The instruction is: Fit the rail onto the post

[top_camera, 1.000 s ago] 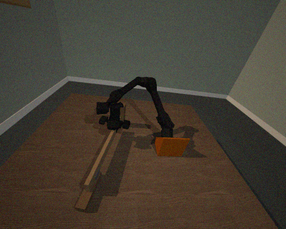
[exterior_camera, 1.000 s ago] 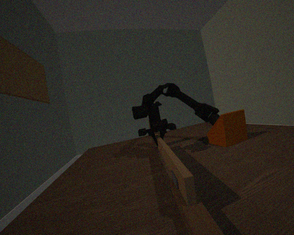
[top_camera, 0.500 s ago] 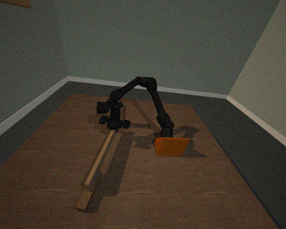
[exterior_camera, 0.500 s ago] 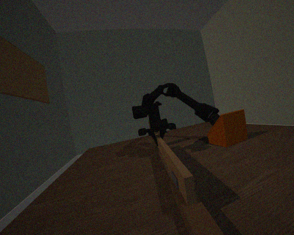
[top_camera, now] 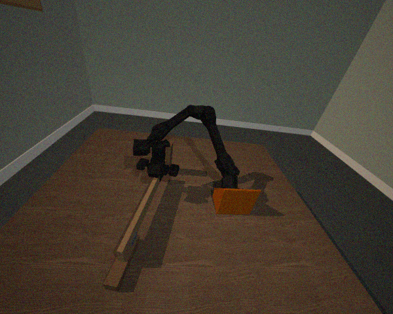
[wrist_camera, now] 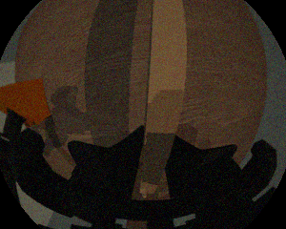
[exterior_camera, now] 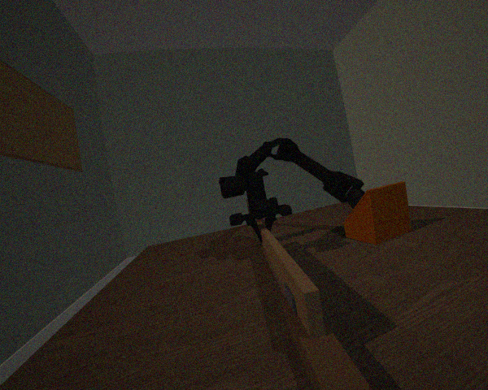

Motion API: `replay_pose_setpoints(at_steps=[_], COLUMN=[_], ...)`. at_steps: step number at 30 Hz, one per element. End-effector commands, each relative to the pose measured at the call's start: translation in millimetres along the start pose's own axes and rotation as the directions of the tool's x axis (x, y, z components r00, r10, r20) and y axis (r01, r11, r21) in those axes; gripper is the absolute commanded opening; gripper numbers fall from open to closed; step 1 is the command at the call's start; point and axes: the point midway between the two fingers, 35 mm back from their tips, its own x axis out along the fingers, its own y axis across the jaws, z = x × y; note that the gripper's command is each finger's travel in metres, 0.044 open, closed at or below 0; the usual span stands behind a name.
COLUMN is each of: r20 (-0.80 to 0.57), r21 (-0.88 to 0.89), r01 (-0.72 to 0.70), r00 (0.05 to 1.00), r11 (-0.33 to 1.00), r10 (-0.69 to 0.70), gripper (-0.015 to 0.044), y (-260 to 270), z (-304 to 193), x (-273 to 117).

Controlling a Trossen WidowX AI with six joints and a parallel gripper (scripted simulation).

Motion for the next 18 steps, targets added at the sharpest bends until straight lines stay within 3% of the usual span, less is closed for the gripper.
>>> replay_pose_setpoints(at_steps=[1, 18], r20=[-0.002, -0.003], r21=[-0.002, -0.002], r01=[0.002, 0.002], r00=[1.0, 1.0], r11=[1.0, 1.0], r10=[-0.002, -0.002], gripper=[0.0, 0.0], y=[-0.3, -0.3], z=[-1.8, -7.0], x=[0.0, -1.4])
